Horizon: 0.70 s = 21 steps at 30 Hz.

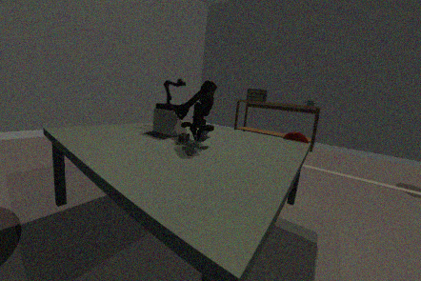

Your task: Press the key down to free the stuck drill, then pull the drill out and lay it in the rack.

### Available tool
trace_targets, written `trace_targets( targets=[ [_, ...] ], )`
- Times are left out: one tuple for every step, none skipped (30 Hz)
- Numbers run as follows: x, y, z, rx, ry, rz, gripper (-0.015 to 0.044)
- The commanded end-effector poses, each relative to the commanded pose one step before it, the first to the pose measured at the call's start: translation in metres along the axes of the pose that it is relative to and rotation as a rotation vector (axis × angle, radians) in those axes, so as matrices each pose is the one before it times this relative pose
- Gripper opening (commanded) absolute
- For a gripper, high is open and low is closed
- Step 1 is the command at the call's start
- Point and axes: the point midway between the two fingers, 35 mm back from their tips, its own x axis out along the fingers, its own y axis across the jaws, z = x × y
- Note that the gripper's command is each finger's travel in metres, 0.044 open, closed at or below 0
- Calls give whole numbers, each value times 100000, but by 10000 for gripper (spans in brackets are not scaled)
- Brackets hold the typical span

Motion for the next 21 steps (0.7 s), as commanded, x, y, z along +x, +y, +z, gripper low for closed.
trace_targets(
  targets=[
    [136,190,-865,163,8,533,0],
    [8,8,-173,-5,11,-2,0],
    [8,7,-178,-5,12,-2,0],
    [5,4,-120,-3,8,-1,0],
    [6,5,-138,-4,9,-1,0],
    [7,5,-166,-5,11,-2,0],
    [8,5,-183,-5,12,-2,0],
    [8,5,-183,-5,12,-2,0],
    [8,4,-172,-5,11,-2,0],
    [4,6,-88,-2,6,-1,0],
    [1,2,-30,-1,2,0,0],
    [5,4,-103,-3,7,-1,0],
    [7,3,-149,-4,10,-1,0],
    [7,2,-141,-4,9,-1,0],
    [6,1,-135,-4,9,-1,0],
    [7,1,-144,-4,10,-2,0],
    [7,1,-154,-5,10,-2,0],
    [8,2,-161,-5,11,-2,0],
    [8,2,-165,-5,11,-2,0],
    [8,2,-170,-5,12,-2,0],
    [8,2,-177,-5,12,-2,0]
  ],
)
